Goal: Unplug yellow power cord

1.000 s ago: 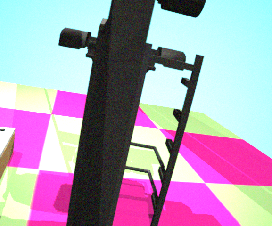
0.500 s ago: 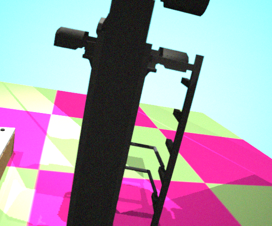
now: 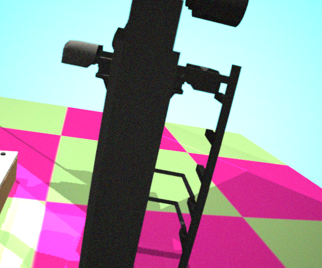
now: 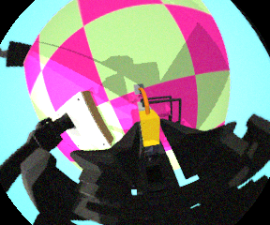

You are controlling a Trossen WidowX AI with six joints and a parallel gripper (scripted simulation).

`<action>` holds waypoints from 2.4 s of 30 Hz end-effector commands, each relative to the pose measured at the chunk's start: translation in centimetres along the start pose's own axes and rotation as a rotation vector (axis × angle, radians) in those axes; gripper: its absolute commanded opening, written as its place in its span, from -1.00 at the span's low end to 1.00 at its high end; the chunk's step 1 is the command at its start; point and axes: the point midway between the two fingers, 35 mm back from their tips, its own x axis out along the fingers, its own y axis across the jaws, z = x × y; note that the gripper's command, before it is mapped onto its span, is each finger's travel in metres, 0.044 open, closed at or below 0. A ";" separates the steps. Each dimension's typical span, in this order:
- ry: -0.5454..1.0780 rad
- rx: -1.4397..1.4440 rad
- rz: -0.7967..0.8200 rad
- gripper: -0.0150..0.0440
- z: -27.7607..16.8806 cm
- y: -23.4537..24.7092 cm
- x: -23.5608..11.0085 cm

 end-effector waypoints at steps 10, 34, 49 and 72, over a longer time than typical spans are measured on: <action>0.000 0.000 0.000 -0.49 0.0 0.0 0.0; -0.002 -0.002 0.000 -0.49 3.3 -0.2 -0.1; -0.003 -0.003 0.000 -0.49 5.8 0.2 -0.1; -0.006 -0.005 0.001 1.00 10.4 0.2 -1.3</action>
